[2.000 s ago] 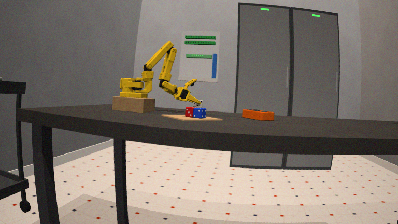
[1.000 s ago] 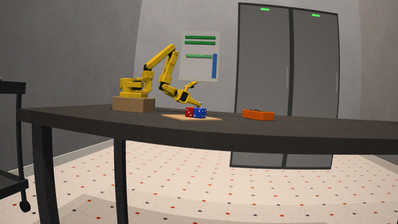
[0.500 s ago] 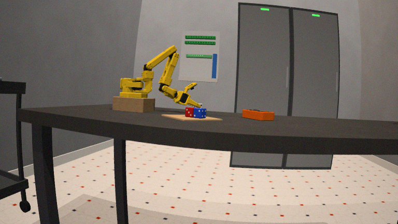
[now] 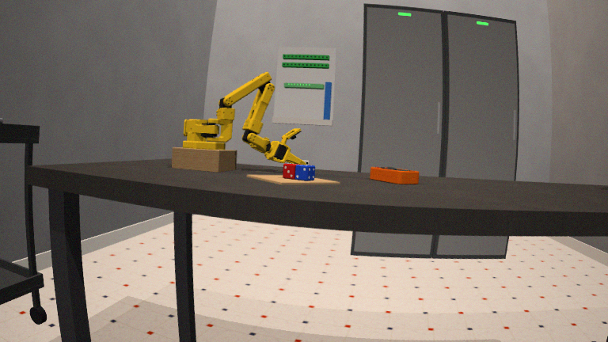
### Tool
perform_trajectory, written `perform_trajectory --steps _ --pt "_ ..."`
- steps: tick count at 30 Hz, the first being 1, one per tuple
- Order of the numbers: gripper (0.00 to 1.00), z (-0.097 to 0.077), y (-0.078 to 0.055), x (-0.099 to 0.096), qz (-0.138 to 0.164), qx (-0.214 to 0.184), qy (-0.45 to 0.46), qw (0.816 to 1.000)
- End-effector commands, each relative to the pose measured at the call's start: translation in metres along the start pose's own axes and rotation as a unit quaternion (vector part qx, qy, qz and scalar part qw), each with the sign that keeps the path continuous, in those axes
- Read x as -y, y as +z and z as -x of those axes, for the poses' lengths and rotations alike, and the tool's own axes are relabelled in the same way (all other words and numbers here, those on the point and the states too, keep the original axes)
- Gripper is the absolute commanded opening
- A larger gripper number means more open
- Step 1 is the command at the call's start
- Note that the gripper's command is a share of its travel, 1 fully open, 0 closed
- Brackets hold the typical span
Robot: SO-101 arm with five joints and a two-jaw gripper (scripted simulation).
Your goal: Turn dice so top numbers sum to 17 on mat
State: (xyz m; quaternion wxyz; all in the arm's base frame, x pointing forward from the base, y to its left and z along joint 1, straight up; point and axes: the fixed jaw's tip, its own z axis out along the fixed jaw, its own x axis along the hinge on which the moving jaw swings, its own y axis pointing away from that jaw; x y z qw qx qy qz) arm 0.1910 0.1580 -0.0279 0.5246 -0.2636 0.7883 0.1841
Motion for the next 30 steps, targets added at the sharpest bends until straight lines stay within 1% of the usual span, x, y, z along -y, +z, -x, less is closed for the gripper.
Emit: perform_trajectory --steps 1,30 --pt "0.0 -0.0003 0.0004 -0.0023 0.004 0.004 -0.005 1.0" --pt "0.0 -0.0032 0.0015 -0.0023 0.004 0.004 -0.005 1.0"
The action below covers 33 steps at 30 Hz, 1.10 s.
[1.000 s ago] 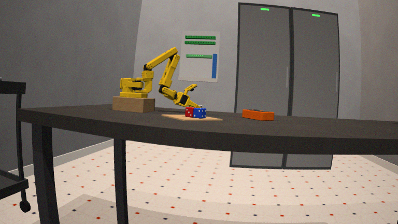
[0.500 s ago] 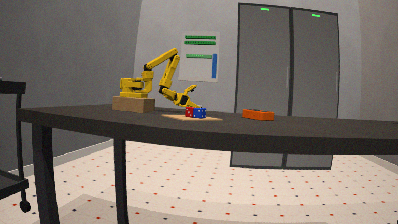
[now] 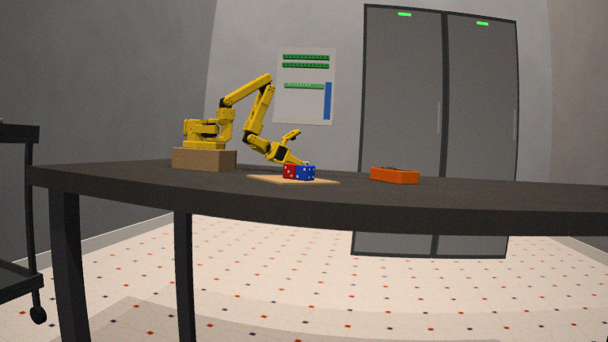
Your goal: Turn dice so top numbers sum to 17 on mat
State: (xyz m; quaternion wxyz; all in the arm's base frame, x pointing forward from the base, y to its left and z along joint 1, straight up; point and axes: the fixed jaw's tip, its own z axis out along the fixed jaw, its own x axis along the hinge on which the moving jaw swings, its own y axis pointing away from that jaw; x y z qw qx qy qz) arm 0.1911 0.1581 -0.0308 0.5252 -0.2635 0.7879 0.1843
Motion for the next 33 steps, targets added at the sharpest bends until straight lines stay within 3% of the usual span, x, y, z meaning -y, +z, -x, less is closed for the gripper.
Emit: perform_trajectory --steps 1,7,16,33 --pt "0.0 -0.0007 0.0003 -0.0024 0.004 0.003 -0.005 1.0" --pt "0.01 -0.0007 0.0003 -0.0023 0.004 0.003 -0.005 1.0" --pt "0.16 -0.0007 0.0003 -0.0023 0.004 0.003 -0.005 1.0" --pt "0.23 -0.0007 0.0002 -0.0023 0.004 0.003 -0.005 1.0"
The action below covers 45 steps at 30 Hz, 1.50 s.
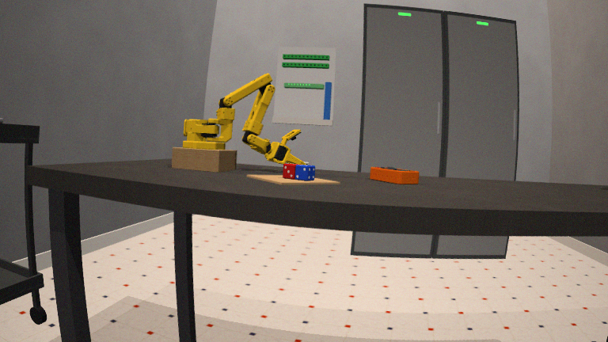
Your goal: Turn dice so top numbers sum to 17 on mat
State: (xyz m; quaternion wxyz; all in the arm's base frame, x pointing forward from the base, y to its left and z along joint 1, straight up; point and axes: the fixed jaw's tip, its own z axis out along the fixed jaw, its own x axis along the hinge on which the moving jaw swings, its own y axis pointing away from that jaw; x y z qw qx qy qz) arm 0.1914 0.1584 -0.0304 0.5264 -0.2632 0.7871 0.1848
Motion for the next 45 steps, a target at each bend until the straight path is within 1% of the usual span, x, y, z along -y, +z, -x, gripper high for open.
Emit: perform_trajectory --steps 1,14,27,31,37,39,45 --pt "0.24 -0.001 0.0 -0.002 0.004 0.001 -0.005 1.0" --pt "0.35 -0.001 0.0 -0.002 0.004 0.001 -0.005 1.0" --pt "0.36 0.001 0.0 -0.002 0.004 0.001 -0.005 1.0" --pt "0.36 0.008 -0.001 -0.002 0.004 0.001 -0.005 1.0" --pt "0.36 0.026 -0.006 -0.003 0.004 0.001 -0.005 1.0" --pt "0.36 0.026 -0.006 -0.003 0.004 0.001 -0.005 1.0" --pt "0.36 0.04 -0.013 -0.003 0.004 0.001 -0.005 1.0"
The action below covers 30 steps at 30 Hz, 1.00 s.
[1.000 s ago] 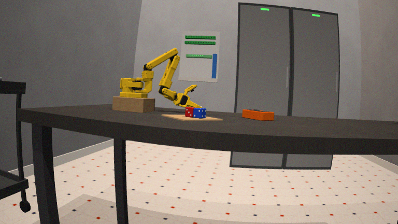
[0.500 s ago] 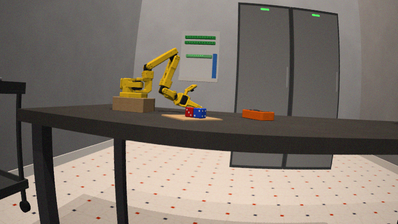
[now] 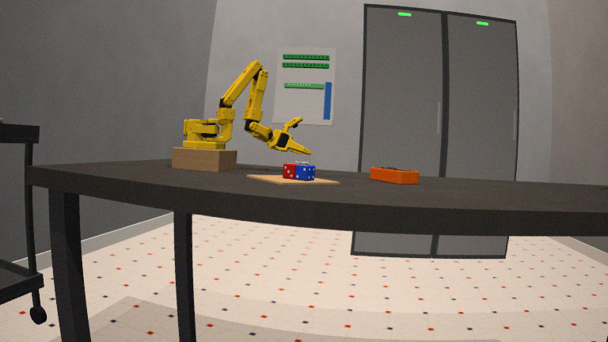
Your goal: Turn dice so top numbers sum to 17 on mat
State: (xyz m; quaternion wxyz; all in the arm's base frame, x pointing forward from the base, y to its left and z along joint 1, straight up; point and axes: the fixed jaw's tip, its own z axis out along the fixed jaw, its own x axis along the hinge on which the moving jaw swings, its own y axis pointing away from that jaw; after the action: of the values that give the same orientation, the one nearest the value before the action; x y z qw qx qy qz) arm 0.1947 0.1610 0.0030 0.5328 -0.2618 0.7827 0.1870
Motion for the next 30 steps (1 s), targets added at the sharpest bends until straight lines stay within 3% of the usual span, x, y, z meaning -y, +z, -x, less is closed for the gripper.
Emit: perform_trajectory --steps 1,30 --pt "0.36 0.0092 -0.0056 -0.0022 0.004 -0.007 -0.005 1.0" --pt "0.36 0.014 -0.0089 -0.0023 0.004 -0.006 -0.005 1.0"
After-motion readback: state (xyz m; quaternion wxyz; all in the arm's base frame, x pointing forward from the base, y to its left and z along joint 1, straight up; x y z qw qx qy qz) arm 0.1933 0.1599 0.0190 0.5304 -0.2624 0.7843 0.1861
